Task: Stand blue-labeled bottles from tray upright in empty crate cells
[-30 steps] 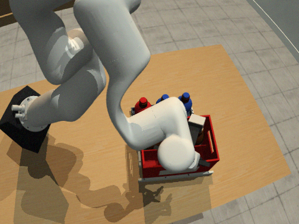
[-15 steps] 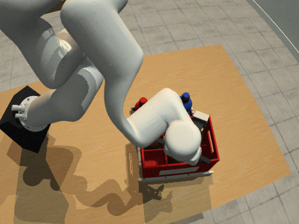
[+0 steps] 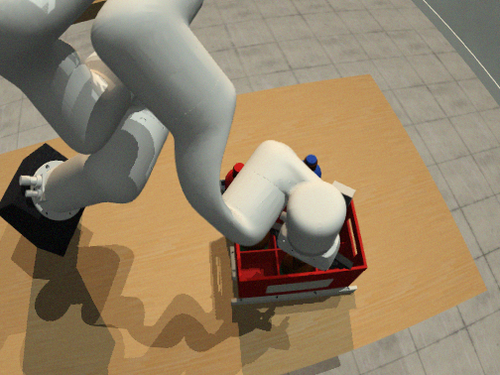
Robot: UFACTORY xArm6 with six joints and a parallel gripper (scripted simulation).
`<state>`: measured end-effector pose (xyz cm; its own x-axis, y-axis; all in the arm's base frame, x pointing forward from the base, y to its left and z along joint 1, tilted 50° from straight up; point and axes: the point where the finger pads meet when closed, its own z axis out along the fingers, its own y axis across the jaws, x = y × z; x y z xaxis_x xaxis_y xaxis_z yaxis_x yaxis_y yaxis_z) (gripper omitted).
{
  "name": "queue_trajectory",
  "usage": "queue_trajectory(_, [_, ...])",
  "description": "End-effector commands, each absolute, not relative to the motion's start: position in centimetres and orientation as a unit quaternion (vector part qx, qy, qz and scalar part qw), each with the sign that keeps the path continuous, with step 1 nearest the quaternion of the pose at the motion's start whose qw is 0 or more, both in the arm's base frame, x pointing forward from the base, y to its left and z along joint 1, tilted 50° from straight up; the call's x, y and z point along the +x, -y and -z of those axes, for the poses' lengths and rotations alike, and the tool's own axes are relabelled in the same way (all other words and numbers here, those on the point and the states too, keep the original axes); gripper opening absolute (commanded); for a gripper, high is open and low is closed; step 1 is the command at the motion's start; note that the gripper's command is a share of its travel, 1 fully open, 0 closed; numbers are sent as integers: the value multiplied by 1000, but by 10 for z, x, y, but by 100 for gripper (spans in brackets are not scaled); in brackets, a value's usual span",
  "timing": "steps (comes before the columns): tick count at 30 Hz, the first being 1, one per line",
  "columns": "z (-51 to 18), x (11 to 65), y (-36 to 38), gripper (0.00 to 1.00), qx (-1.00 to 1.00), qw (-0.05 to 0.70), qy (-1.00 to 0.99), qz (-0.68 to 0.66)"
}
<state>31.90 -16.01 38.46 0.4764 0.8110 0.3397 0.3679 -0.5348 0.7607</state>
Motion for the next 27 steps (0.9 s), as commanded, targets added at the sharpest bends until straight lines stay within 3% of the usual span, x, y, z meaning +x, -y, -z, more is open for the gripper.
queue_trajectory(1, [-385,321,156,100,816,313,-347,-339])
queue_trajectory(27, [-382,330,142,100,859,306,-279,-299])
